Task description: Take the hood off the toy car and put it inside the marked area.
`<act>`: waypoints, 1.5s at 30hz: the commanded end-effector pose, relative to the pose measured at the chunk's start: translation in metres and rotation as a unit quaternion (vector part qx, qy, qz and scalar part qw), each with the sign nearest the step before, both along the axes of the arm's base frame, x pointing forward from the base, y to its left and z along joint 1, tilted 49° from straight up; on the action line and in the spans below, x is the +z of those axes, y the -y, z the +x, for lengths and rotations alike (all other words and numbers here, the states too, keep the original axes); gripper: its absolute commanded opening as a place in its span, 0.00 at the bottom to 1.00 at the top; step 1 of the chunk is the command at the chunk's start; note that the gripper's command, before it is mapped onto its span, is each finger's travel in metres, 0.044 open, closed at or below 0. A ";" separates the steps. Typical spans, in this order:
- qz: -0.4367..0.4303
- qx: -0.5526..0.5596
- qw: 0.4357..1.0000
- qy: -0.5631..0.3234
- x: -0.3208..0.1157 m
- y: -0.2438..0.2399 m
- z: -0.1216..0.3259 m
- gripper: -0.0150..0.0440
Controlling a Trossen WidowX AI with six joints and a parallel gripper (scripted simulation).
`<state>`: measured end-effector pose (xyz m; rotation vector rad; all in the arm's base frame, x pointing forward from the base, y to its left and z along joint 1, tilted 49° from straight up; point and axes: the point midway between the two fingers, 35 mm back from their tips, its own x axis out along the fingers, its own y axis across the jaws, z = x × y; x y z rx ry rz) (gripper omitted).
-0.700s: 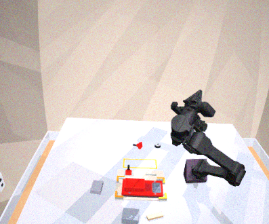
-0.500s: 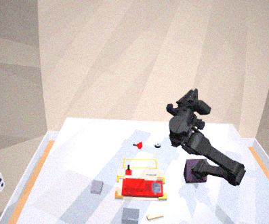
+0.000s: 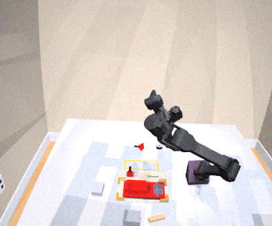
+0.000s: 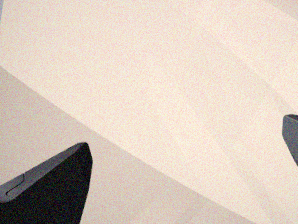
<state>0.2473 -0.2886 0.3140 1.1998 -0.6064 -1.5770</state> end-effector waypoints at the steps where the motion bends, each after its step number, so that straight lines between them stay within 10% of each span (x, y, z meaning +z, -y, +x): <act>1: 0.068 0.110 0.985 -0.111 -0.035 -0.009 0.025 1.00; 16: 0.267 0.612 0.640 -0.381 -0.168 -0.116 0.078 1.00; 30: 0.221 0.937 0.198 -0.183 -0.199 -0.248 0.083 1.00; 45: 0.202 0.954 0.171 -0.145 -0.200 -0.259 0.087 1.00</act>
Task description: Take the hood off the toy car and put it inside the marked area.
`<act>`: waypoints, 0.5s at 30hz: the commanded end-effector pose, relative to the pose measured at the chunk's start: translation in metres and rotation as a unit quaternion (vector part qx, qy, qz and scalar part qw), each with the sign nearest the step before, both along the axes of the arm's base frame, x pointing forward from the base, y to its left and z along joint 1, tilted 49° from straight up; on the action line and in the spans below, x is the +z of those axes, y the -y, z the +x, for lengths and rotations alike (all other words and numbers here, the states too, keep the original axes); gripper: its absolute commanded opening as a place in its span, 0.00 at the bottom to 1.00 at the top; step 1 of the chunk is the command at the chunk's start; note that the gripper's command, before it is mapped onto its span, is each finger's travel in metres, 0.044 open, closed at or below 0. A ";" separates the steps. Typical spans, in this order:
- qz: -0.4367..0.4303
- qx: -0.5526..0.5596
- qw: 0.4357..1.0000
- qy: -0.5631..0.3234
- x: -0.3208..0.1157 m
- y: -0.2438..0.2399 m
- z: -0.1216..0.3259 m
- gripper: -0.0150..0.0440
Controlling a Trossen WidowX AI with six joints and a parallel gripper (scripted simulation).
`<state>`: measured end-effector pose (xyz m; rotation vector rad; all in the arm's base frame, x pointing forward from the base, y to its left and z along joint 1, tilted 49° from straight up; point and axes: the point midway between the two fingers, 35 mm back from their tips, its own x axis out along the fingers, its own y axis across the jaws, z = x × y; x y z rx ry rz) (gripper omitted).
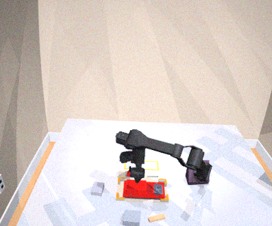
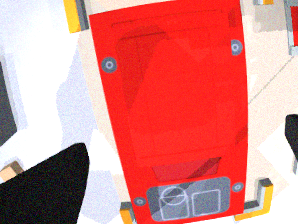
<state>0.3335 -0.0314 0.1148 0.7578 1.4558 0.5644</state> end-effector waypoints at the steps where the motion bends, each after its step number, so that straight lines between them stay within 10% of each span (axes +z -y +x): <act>1: 0.003 0.001 1.000 0.003 -0.001 -0.002 0.001 1.00; 15: 0.002 0.001 1.000 0.003 -0.008 -0.009 0.002 1.00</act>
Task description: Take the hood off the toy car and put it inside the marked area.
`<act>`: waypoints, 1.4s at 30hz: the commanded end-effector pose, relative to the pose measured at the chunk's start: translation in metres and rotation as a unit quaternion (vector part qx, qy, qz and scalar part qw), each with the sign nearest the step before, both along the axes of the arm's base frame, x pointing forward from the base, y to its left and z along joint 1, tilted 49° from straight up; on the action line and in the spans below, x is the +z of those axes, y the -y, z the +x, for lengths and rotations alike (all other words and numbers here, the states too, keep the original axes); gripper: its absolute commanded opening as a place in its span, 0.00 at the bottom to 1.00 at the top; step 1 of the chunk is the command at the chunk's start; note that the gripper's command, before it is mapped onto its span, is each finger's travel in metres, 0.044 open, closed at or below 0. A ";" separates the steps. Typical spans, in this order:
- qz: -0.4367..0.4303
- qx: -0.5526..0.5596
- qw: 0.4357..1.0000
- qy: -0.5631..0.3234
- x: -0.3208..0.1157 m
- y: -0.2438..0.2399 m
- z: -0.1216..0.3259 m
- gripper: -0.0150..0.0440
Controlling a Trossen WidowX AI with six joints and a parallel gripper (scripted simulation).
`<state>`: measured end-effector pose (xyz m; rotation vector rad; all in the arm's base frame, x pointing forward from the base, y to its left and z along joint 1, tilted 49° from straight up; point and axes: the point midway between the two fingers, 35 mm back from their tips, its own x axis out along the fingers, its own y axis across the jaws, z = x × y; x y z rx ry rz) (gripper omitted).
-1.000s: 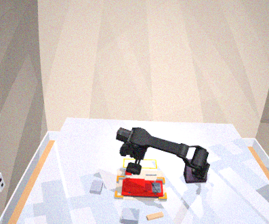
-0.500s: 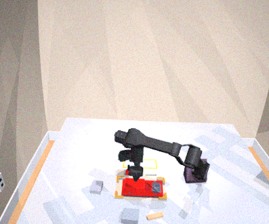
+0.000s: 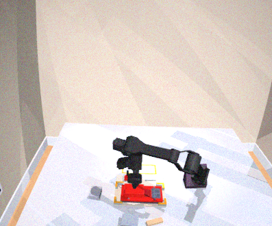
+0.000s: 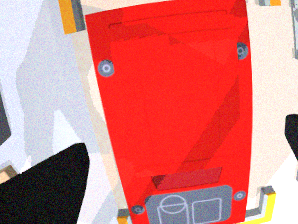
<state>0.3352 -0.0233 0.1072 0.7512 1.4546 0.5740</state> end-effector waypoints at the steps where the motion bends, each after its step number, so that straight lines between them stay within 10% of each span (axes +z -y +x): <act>1: 0.001 -0.003 1.000 0.000 -0.001 -0.002 0.001 1.00; 42: 0.002 -0.003 1.000 0.001 -0.022 -0.023 0.003 1.00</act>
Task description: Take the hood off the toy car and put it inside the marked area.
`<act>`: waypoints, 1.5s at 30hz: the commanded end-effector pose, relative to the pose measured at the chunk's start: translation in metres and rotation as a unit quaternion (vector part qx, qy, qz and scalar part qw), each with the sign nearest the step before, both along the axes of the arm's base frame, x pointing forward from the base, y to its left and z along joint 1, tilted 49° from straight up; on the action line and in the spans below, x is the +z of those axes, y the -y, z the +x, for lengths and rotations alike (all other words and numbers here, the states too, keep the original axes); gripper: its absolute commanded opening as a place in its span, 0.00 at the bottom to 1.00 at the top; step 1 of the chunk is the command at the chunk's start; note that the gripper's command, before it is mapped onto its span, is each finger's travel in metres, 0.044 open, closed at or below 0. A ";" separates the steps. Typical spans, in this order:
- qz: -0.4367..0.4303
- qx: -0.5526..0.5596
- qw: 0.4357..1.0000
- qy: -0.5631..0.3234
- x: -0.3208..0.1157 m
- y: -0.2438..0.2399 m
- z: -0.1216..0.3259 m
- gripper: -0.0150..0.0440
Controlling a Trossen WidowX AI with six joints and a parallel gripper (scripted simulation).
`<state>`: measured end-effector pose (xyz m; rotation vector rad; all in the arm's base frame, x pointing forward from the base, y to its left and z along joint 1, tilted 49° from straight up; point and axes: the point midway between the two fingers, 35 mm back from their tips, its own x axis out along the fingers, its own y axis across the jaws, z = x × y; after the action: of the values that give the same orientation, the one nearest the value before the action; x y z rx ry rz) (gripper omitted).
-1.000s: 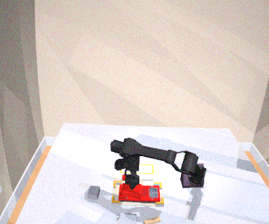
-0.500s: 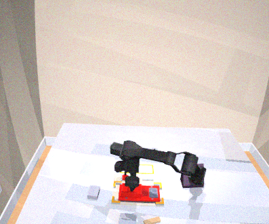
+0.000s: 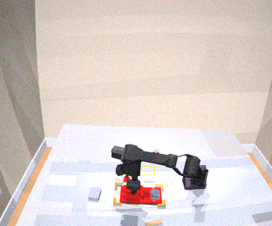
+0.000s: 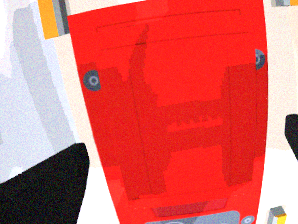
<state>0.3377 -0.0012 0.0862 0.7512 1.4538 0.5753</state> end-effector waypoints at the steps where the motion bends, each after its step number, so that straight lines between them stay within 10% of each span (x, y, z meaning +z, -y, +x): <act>1: 0.002 -0.003 1.000 0.000 -0.001 -0.001 0.001 1.00; 45: 0.002 -0.003 1.000 0.000 -0.015 -0.018 0.002 1.00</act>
<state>0.3388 0.0157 0.0709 0.7531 1.4526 0.5751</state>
